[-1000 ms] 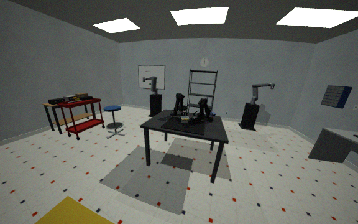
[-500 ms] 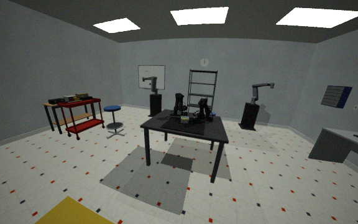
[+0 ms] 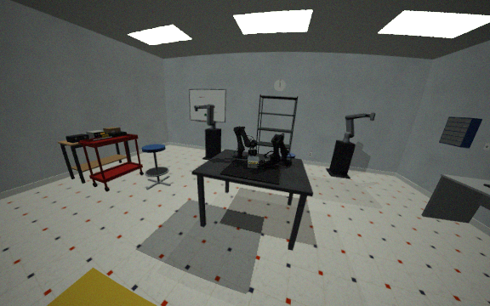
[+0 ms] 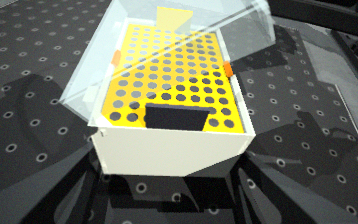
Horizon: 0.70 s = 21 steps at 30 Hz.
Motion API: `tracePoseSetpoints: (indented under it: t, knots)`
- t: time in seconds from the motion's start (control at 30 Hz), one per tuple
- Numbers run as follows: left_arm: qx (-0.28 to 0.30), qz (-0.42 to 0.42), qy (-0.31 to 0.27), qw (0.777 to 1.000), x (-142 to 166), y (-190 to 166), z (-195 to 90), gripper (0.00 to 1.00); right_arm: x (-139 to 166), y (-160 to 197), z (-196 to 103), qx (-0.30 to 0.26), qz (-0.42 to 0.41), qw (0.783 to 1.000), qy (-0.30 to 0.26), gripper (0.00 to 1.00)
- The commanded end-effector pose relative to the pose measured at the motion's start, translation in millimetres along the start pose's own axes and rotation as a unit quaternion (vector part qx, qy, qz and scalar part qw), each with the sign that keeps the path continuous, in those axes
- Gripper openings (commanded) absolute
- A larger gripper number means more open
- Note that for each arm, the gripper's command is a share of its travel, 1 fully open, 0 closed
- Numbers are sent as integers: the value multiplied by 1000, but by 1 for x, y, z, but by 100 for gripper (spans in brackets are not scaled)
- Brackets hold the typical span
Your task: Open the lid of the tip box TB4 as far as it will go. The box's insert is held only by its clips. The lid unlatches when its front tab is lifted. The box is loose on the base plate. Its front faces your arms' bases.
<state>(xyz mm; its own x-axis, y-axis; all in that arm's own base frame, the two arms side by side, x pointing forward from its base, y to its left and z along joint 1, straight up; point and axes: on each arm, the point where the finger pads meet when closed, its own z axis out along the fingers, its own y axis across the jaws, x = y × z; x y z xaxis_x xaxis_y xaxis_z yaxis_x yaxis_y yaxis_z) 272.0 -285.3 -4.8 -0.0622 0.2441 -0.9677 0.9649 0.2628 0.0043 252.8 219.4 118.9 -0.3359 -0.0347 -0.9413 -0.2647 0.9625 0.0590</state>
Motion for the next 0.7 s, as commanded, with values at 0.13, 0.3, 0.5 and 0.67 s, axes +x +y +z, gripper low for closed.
tracePoseSetpoints:
  t: [0.13,0.3,0.5,0.67]
  knots:
    - [-10,-2,1,1000,0,6,1,83,-7,-1,4,18,-2,990,140,12]
    - [-10,-2,1,1000,0,6,1,83,-15,-1,6,19,0,983,181,12]
    - [-10,-2,1,1000,0,6,1,83,-28,-1,10,20,3,969,246,12]
    - [-10,-2,1,1000,0,6,1,83,-39,-1,16,20,3,951,310,12]
